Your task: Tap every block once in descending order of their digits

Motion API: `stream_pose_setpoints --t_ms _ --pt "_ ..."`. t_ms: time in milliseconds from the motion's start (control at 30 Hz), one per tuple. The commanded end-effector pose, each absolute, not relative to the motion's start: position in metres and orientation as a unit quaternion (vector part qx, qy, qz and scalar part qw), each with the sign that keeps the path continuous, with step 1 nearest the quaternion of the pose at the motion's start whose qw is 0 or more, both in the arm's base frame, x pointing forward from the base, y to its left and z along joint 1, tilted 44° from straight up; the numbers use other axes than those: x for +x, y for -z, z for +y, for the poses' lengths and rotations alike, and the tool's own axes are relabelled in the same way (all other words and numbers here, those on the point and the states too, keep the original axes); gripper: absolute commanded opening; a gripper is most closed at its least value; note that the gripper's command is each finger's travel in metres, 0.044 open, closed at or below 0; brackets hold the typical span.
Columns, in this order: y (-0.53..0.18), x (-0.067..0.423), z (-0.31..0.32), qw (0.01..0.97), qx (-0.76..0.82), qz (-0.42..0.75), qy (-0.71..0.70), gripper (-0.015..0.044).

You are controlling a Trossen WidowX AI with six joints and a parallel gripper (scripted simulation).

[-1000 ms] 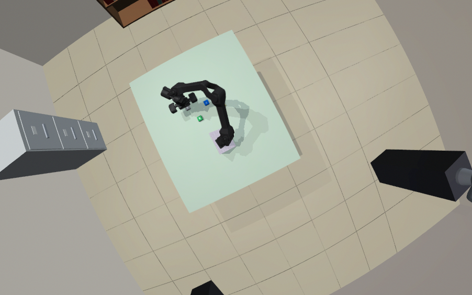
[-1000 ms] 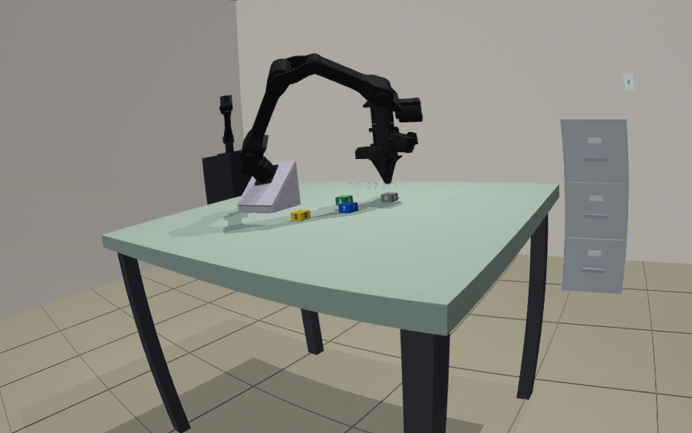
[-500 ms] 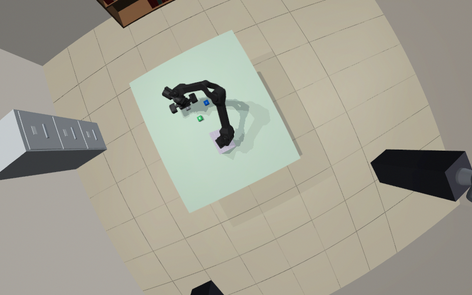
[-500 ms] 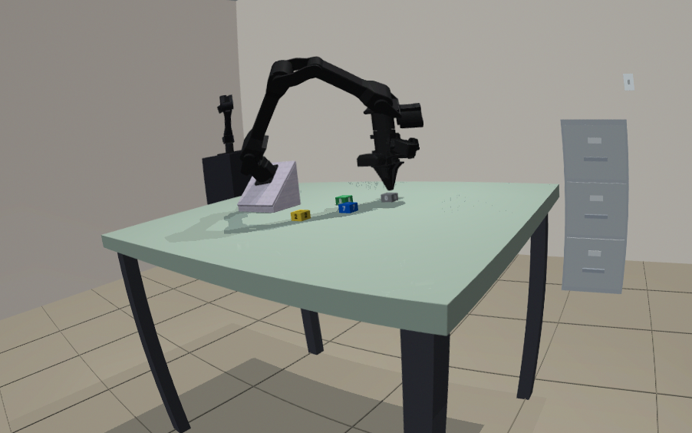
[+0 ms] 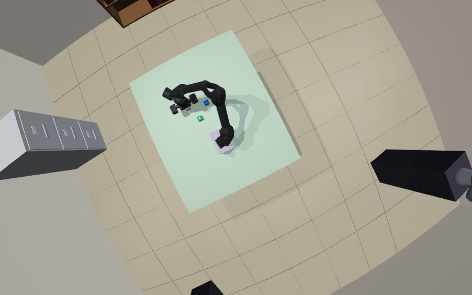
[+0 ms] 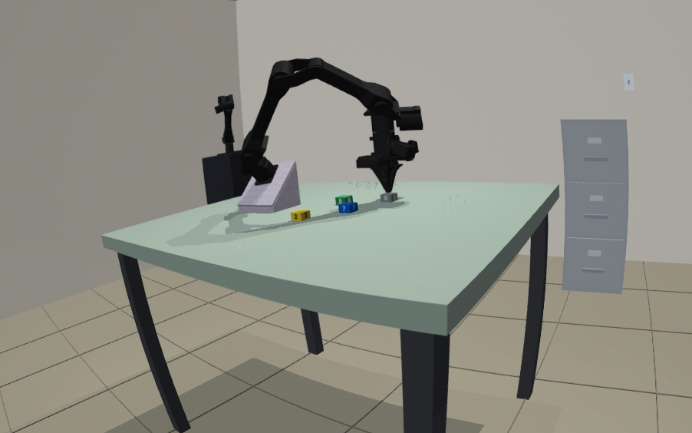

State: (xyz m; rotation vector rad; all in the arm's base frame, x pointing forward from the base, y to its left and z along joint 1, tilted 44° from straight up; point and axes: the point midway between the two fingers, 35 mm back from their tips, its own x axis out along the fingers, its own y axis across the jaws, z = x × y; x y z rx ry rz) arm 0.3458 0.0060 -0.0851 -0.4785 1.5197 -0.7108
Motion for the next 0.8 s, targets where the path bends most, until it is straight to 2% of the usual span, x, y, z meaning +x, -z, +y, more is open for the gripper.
stream_pose_setpoints --t_ms 0,133,233,467,600,767 --pt "0.071 0.350 0.021 0.649 -0.207 0.663 0.310 0.0020" --pt "0.071 0.350 0.021 0.649 -0.207 0.663 0.310 0.0020" --pt "0.073 0.341 0.049 0.652 -0.206 0.664 0.302 0.0099" --pt "0.079 0.282 0.148 0.651 -0.206 0.667 0.298 0.0283" --pt "0.079 0.271 0.160 0.649 -0.204 0.666 0.306 0.0387" --pt "0.079 0.271 0.160 0.649 -0.204 0.666 0.306 0.0400"
